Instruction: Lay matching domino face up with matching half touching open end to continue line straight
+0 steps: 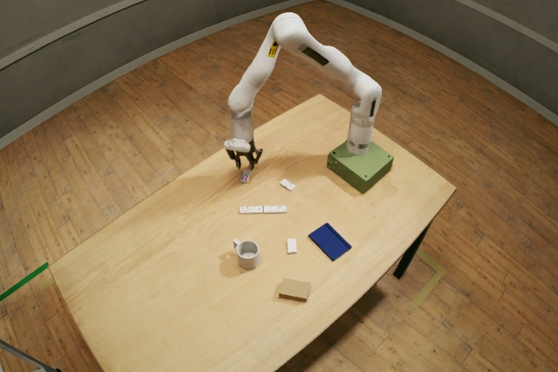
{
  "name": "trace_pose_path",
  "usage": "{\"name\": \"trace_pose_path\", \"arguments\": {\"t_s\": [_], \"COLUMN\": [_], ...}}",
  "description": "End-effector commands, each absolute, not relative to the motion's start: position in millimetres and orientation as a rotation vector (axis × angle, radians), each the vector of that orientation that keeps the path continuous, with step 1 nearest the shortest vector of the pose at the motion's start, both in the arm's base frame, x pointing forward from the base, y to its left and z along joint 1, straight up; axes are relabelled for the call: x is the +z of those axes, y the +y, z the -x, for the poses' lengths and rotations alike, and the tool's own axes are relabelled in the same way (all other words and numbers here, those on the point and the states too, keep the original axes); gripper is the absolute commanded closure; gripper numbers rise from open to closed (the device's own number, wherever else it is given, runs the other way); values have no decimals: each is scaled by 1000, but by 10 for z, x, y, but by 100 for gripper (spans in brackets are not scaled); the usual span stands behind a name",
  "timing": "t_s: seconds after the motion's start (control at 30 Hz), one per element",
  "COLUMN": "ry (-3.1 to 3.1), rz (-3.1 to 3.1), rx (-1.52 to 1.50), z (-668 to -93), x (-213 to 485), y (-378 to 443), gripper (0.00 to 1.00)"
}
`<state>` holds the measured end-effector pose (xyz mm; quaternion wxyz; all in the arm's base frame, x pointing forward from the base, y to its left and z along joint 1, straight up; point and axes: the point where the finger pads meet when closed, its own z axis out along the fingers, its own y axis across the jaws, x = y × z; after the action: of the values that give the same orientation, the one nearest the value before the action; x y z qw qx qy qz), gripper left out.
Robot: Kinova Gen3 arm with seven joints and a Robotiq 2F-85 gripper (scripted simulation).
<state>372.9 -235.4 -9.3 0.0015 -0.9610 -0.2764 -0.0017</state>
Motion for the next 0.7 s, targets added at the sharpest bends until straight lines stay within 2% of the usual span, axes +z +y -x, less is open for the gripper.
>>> {"name": "trace_pose_path", "arguments": {"t_s": [0.0, 0.67], "ry": [-868, -868], "rz": [3017, 3017], "rx": [-8, -8], "z": [-3737, -3742], "x": [-142, -363], "y": [-2357, -2360], "gripper": [51, 51]}}
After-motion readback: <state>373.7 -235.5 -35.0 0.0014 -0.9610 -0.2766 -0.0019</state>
